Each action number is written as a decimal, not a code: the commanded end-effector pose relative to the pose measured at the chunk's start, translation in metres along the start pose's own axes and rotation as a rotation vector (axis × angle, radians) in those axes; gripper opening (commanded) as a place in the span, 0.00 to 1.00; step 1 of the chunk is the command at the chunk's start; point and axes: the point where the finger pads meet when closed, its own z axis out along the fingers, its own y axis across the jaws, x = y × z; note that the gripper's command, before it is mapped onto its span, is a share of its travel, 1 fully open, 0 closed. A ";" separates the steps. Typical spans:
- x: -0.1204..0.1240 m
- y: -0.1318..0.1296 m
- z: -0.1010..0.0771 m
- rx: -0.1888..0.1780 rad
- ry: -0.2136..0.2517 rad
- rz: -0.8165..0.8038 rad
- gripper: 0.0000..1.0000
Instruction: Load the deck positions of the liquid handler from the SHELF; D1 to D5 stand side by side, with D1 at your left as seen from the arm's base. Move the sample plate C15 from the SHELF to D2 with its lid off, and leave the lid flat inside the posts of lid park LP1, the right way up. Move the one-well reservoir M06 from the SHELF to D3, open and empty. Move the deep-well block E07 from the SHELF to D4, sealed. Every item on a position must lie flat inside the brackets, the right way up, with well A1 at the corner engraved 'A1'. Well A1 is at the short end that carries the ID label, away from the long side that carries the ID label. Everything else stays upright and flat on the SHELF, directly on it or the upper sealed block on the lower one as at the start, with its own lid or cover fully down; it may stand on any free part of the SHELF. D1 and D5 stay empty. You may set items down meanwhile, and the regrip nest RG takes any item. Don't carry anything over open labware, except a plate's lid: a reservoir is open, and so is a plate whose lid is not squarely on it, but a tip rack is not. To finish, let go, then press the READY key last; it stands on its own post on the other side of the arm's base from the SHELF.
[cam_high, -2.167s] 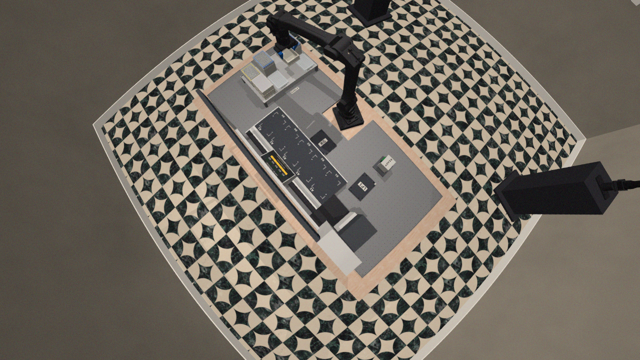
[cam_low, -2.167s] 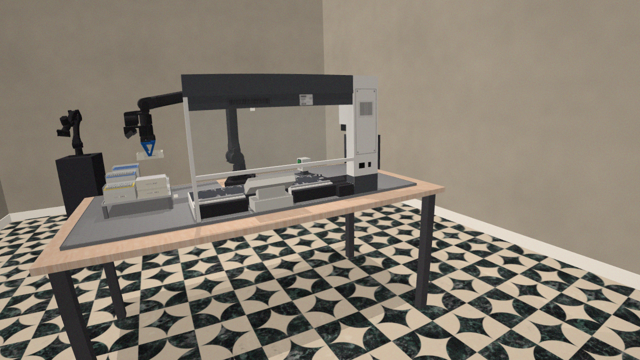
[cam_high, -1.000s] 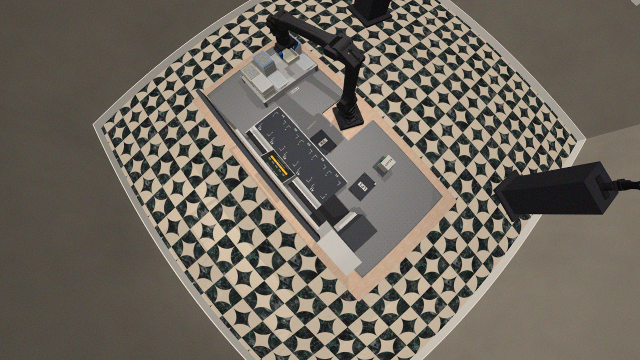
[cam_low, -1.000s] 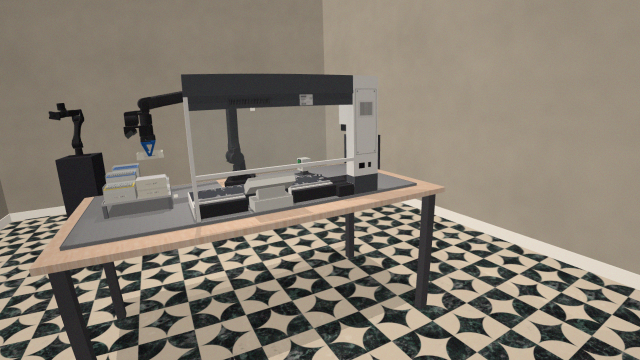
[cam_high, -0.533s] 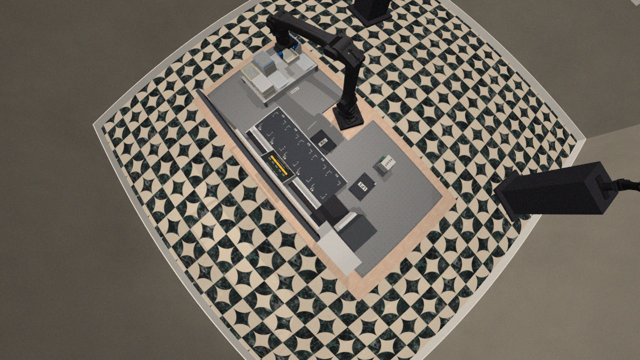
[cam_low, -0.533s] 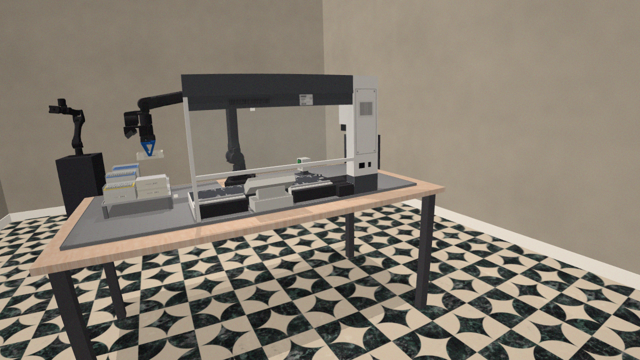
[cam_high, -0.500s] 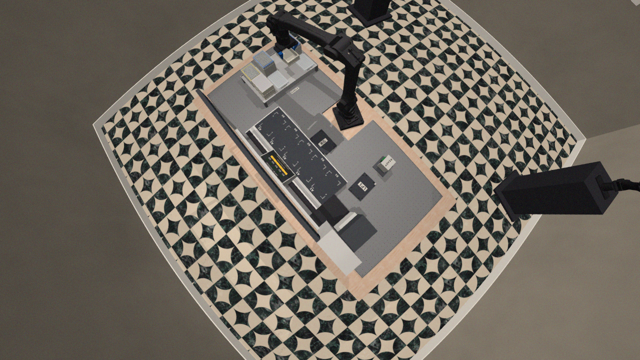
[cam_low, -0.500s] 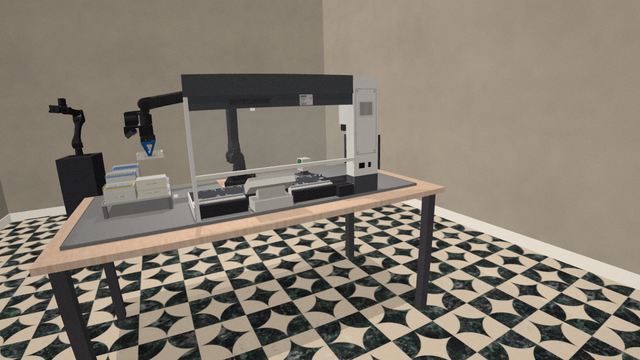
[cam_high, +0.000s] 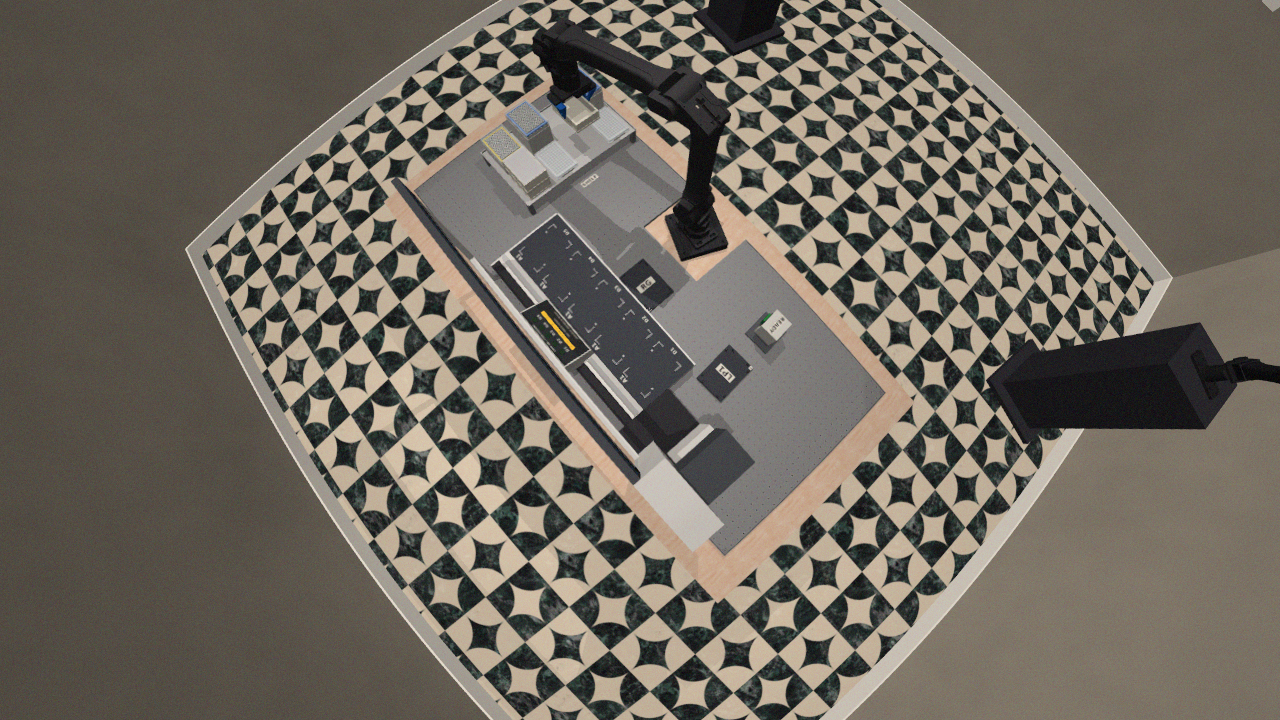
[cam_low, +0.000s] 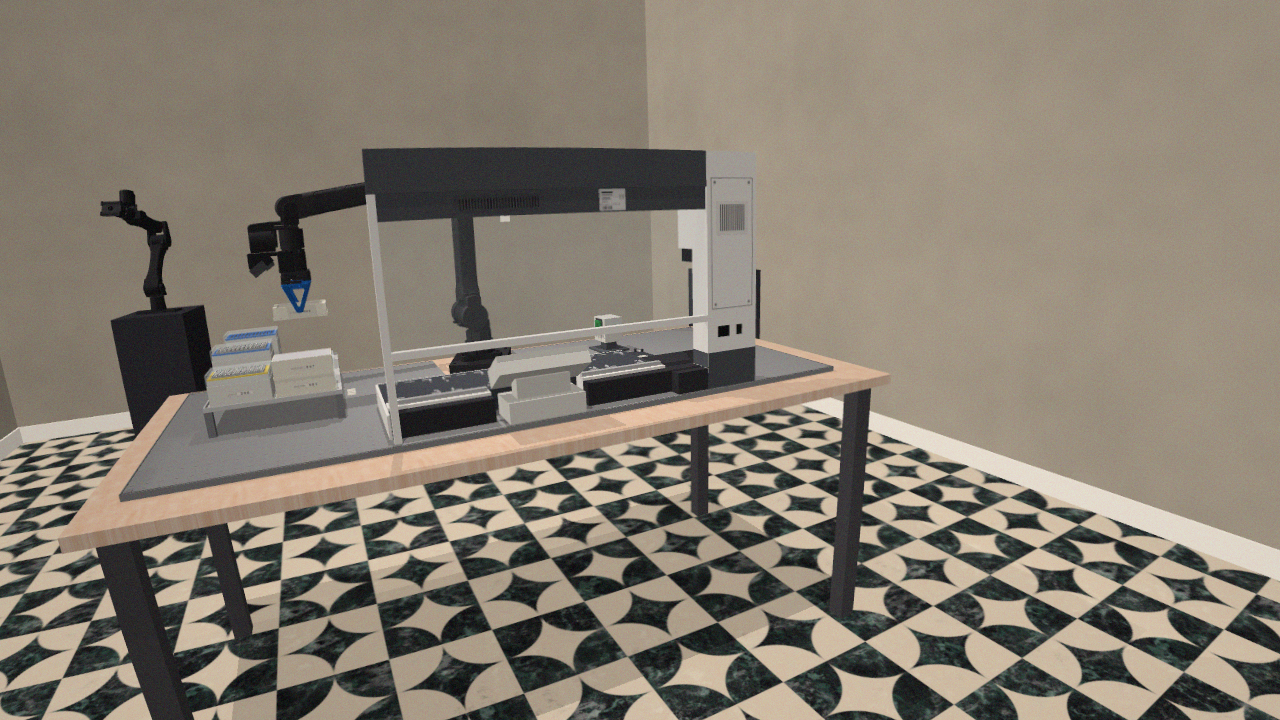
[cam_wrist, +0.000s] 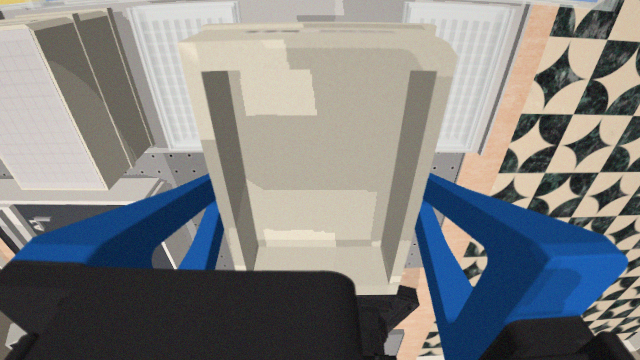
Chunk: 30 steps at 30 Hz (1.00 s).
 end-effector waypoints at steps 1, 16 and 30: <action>-0.008 -0.006 -0.013 -0.006 -0.029 0.007 0.00; 0.012 -0.002 -0.016 -0.009 -0.048 0.009 0.00; 0.045 0.004 -0.014 -0.010 -0.045 -0.001 0.00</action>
